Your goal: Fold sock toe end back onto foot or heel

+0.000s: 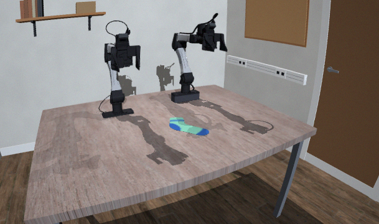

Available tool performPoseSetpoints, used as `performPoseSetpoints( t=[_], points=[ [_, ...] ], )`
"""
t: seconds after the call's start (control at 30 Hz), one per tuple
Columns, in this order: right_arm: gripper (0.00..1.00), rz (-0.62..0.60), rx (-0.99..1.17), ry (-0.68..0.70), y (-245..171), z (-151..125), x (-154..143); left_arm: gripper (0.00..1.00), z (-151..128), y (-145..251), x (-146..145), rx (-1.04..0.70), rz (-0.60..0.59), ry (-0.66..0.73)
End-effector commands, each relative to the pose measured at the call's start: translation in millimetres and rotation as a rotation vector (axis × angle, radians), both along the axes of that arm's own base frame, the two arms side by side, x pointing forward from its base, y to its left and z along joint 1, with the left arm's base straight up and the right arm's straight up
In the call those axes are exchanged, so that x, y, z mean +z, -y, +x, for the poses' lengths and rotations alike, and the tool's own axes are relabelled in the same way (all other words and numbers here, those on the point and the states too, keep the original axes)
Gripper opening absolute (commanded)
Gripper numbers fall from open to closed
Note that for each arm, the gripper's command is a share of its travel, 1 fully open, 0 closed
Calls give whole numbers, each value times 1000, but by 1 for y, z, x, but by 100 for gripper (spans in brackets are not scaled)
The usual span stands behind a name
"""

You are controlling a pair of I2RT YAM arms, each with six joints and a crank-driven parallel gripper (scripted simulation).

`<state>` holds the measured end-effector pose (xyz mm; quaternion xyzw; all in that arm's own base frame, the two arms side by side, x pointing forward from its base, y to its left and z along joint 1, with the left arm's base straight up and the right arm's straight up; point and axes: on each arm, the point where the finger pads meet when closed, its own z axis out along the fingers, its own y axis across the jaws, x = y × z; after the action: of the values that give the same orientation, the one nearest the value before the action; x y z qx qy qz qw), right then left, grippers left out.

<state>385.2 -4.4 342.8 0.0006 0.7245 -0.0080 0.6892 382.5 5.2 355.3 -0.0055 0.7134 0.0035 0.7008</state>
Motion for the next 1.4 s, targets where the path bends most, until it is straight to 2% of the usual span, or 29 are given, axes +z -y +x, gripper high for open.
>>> performPoseSetpoints(
  t=[0.0,0.57,0.67,0.7,0.83,1.03,1.1,1.37],
  points=[
    [100,-2,-1,21,0,-1,8,100,-1,0,5,-1,-1,13],
    [100,-2,-1,21,0,-1,8,100,-1,0,5,-1,-1,13],
    [63,-27,33,-17,-5,-4,-3,100,-4,4,-4,-12,0,-21],
    [55,-40,52,-35,-8,-6,-9,100,-6,7,-9,-21,0,-38],
    [55,-113,168,-131,-25,-17,-38,100,-20,31,-28,-90,8,-113],
    [55,-241,451,-282,-67,-49,-87,100,-44,67,-44,-198,23,-183],
    [55,-241,451,-282,-67,-49,-87,100,-44,67,-44,-198,23,-183],
    [55,-391,927,-367,-138,-99,-134,100,-76,103,-58,-325,45,-246]
  ],
)
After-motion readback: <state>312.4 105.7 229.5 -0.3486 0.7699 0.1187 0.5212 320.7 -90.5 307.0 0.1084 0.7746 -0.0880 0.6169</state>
